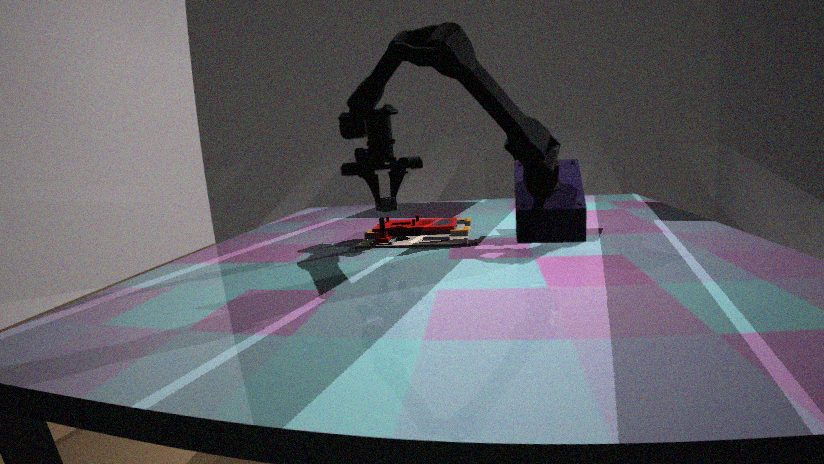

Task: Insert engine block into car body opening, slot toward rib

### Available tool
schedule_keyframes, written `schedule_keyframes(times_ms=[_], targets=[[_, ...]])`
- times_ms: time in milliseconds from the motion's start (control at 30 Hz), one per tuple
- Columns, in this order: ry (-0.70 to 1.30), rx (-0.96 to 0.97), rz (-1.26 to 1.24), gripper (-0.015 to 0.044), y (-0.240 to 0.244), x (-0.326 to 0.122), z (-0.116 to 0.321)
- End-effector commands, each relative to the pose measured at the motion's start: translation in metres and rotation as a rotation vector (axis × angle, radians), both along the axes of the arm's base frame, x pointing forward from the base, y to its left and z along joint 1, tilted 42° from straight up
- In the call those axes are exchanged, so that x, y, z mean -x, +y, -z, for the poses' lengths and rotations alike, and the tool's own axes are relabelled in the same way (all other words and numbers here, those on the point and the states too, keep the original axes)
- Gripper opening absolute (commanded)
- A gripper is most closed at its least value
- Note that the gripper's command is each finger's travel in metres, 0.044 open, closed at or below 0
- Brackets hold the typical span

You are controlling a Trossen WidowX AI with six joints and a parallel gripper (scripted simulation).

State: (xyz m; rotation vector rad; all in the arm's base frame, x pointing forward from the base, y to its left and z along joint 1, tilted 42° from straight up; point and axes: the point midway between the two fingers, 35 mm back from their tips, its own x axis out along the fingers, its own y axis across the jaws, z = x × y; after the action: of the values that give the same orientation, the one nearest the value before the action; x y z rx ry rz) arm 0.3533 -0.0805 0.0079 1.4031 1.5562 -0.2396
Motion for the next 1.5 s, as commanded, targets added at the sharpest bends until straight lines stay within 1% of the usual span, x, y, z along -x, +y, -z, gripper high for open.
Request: schedule_keyframes(times_ms=[0,833,933,1133,1467], targets=[[-0.076,0.023,-0.084,0.0,-0.007,0.002,0.009],[-0.571,0.139,-0.657,0.0,-0.029,0.016,0.061],[-0.6,0.146,-0.69,0.0,-0.03,0.017,0.064],[-0.623,0.151,-0.717,0.0157,-0.03,0.017,0.063],[-0.597,0.145,-0.687,0.0159,-0.03,0.017,0.064]])
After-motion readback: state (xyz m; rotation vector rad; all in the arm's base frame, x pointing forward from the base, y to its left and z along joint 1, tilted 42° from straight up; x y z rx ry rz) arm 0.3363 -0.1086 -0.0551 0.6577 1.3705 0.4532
